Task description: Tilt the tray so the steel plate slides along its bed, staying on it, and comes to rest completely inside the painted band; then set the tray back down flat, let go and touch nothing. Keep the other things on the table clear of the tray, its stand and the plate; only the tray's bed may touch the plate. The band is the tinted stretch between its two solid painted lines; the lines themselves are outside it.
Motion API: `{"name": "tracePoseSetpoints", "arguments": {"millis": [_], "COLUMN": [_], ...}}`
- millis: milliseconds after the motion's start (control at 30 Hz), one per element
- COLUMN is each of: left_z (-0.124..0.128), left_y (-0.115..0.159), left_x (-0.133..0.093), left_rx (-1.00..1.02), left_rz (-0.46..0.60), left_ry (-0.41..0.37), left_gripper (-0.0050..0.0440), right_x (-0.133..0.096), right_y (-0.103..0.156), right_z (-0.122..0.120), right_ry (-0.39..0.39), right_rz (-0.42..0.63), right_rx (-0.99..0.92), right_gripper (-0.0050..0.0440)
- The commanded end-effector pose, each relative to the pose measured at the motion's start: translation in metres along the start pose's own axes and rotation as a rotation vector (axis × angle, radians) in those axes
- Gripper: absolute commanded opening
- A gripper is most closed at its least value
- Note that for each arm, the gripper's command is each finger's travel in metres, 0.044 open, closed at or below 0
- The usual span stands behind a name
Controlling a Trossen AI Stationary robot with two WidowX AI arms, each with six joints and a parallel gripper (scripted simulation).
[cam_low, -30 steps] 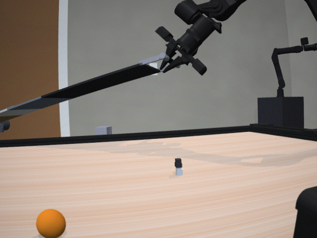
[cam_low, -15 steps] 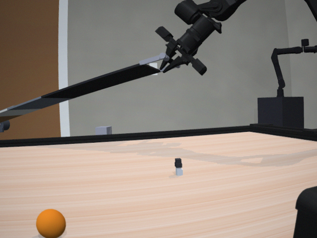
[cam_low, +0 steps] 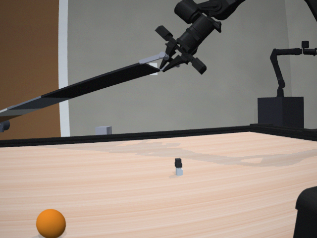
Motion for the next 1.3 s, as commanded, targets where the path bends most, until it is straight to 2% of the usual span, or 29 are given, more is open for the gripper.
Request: {"name": "tracePoseSetpoints", "arguments": {"millis": [0, 1267], "left_z": [0.000, 0.000], "left_y": [0.000, 0.000], "left_x": [0.000, 0.000], "left_rx": [0.001, 0.001], "left_rz": [0.000, 0.000], "left_ry": [0.000, 0.000], "left_gripper": [0.0440, 0.0440], "right_x": [-0.016, -0.024], "right_y": [-0.005, -0.007], "right_z": [0.015, 0.028], "right_ry": [-0.033, -0.052], "right_rz": [-0.011, -0.015], "right_rx": [0.000, 0.000], "right_gripper": [0.0000, 0.0000]}}
Point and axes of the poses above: on each arm, the point midway between the two fingers, 35 mm back from their tips, its own x axis out along the fingers, its own z axis across the jaws, y = z × x, the point moved 4 cm from there along -x, back along the fingers, and after that the axes turned 10 degrees about -x, right-handed, at the moved point
